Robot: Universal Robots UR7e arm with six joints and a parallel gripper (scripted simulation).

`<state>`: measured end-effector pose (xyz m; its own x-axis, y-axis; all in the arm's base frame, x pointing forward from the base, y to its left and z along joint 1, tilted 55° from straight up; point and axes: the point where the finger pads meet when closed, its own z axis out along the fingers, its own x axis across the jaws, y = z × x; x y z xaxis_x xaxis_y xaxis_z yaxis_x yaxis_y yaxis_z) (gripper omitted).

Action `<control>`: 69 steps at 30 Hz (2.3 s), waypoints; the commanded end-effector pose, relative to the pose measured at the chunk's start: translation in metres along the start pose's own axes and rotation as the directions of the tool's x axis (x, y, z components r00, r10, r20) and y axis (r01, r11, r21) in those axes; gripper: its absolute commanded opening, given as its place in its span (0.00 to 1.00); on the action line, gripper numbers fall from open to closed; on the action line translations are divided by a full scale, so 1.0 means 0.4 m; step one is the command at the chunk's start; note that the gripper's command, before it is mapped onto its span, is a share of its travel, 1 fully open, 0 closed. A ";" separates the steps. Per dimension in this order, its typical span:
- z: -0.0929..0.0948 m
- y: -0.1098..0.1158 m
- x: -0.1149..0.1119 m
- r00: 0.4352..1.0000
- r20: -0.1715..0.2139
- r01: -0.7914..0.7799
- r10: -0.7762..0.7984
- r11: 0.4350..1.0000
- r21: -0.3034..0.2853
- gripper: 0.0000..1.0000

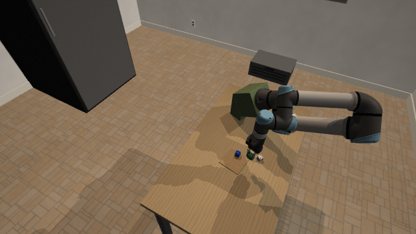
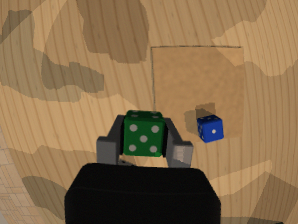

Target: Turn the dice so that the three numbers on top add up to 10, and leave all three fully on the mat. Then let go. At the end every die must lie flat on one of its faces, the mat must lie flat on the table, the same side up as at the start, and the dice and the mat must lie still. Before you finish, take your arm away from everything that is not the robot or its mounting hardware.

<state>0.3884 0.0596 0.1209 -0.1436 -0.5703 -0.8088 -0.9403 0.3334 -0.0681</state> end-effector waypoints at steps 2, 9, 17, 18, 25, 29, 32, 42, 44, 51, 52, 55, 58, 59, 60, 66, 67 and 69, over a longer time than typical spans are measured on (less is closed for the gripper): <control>0.004 -0.041 0.105 0.992 0.011 0.122 -0.122 0.993 -0.003 0.57; 0.008 -0.056 0.205 0.971 0.014 0.239 -0.239 0.971 -0.002 0.57; 0.009 -0.057 0.218 0.967 0.015 0.254 -0.254 0.967 -0.001 0.57; 0.009 -0.057 0.218 0.967 0.015 0.254 -0.254 0.967 -0.001 0.57; 0.009 -0.057 0.218 0.967 0.015 0.254 -0.254 0.967 -0.001 0.57; 0.011 -0.057 0.218 0.967 0.015 0.254 -0.254 0.967 -0.001 0.57; 0.019 -0.057 0.218 0.967 0.015 0.254 -0.254 0.967 -0.001 0.57; 0.073 -0.056 0.217 0.967 0.015 0.254 -0.254 0.967 -0.001 0.57; 0.093 -0.056 0.217 0.967 0.015 0.254 -0.254 0.967 -0.001 0.57; 0.144 -0.056 0.216 0.967 0.015 0.254 -0.254 0.967 -0.001 0.57; 0.155 -0.056 0.216 0.967 0.015 0.254 -0.254 0.967 -0.001 0.57; 0.183 -0.056 0.216 0.967 0.015 0.254 -0.254 0.967 -0.001 0.57; 0.207 -0.056 0.215 0.967 0.015 0.254 -0.254 0.967 -0.001 0.57; 0.214 -0.056 0.215 0.967 0.015 0.254 -0.254 0.967 -0.001 0.57; 0.221 -0.056 0.215 0.967 0.015 0.254 -0.254 0.967 -0.001 0.57; 0.245 -0.056 0.215 0.967 0.015 0.254 -0.254 0.967 -0.001 0.57; 0.245 -0.056 0.215 0.967 0.015 0.254 -0.254 0.967 -0.001 0.57; 0.246 -0.056 0.215 0.967 0.015 0.254 -0.254 0.967 -0.001 0.57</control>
<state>0.4237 0.0740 -0.0003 0.1063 -0.6217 -0.7760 -0.9475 0.1734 -0.2687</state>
